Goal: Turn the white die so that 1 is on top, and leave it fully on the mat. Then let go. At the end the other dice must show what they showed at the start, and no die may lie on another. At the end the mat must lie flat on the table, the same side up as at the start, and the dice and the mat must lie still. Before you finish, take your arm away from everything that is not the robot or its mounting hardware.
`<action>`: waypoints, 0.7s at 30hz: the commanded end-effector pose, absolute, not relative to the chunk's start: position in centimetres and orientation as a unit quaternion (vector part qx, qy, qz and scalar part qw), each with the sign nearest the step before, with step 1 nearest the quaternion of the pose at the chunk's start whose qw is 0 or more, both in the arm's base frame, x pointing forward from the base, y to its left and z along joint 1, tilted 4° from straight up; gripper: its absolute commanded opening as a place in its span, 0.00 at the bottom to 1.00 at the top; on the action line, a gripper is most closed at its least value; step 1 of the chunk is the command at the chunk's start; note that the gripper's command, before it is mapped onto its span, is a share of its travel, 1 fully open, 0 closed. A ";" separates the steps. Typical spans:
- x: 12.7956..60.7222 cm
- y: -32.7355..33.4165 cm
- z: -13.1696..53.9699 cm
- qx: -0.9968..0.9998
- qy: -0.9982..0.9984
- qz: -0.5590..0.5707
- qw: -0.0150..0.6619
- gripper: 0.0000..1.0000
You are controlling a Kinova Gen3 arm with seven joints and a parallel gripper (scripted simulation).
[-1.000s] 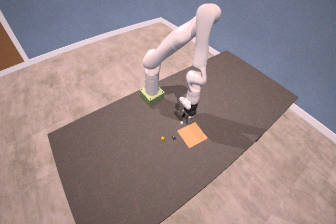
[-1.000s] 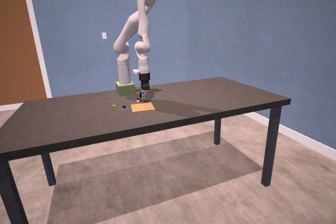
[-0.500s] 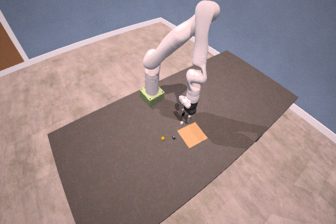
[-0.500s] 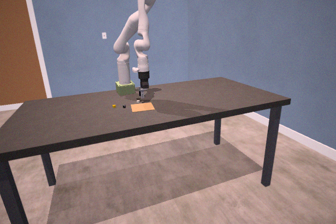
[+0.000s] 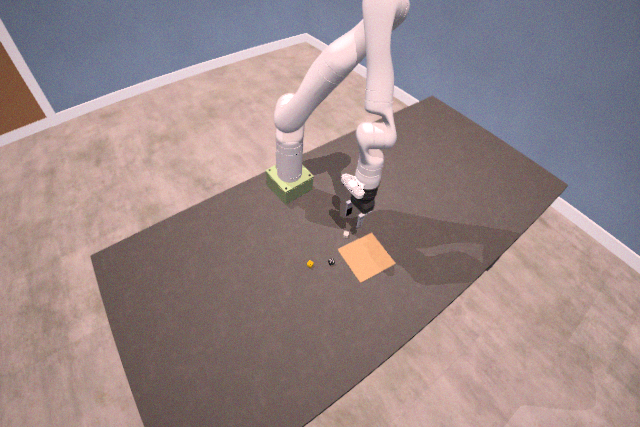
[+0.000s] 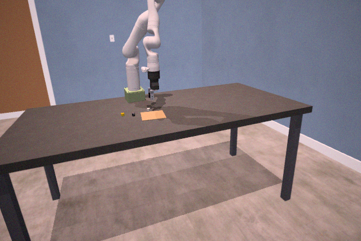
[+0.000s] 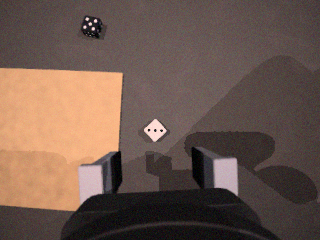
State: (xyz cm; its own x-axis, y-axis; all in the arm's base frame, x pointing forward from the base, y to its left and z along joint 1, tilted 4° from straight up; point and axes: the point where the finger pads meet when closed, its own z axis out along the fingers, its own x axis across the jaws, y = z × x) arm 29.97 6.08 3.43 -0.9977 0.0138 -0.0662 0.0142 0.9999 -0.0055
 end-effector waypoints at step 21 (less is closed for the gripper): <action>29.8 6.9 9.6 -0.002 0.999 0.002 0.039 1.00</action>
